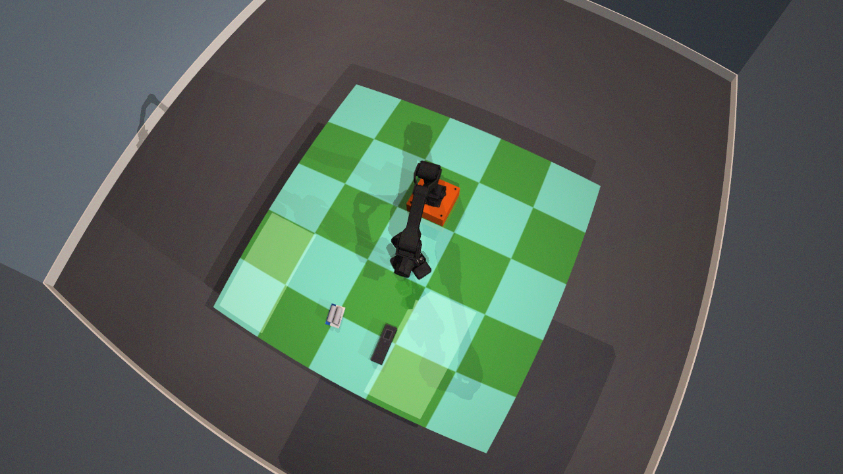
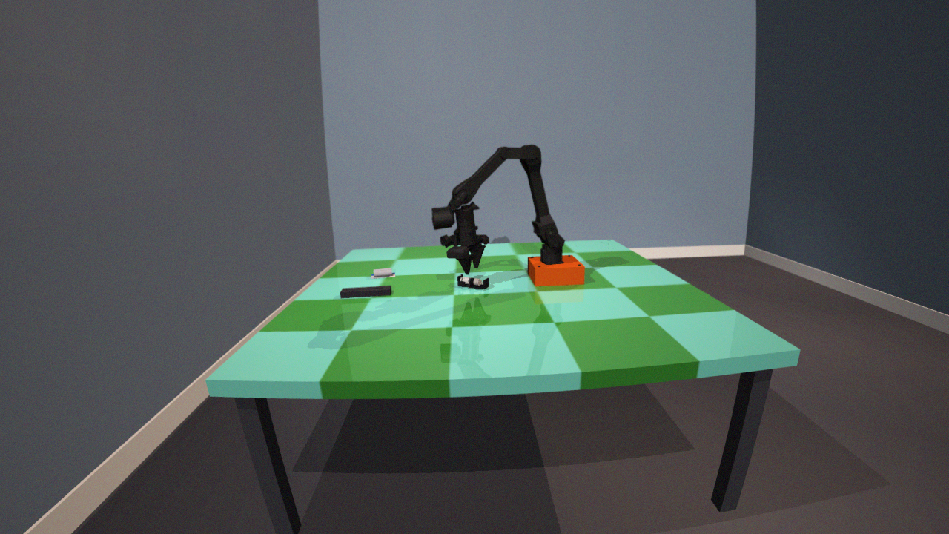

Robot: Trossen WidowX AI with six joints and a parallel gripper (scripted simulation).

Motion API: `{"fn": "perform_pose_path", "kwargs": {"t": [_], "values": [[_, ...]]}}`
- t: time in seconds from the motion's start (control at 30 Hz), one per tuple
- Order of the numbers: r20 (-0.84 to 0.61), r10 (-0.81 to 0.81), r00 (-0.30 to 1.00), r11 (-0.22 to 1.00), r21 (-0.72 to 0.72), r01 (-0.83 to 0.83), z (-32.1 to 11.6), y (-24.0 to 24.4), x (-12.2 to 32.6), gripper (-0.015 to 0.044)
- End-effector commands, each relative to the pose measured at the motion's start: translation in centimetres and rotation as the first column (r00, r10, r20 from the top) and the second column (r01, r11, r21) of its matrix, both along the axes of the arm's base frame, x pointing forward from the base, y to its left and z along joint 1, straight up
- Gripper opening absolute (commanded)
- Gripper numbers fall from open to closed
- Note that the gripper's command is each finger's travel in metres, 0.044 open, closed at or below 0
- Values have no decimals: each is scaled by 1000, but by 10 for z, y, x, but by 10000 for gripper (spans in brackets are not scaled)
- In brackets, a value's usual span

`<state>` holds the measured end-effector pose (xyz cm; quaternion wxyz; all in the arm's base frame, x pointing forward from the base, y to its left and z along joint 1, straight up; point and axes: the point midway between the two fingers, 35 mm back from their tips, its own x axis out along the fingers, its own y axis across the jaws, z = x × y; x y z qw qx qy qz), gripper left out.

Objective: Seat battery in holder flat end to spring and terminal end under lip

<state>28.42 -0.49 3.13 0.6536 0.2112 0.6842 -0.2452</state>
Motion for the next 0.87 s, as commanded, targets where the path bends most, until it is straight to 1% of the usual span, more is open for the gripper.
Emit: {"fn": "perform_pose_path", "kwargs": {"t": [0.0,0.07,0.1,0.83], "values": [[35,0,999,1000,0,0,39,0,3,382],[36,0,999,1000,0,0,46,0,2,434],[36,0,999,1000,0,0,46,0,2,440],[36,0,999,1000,0,0,46,0,2,440]]}}
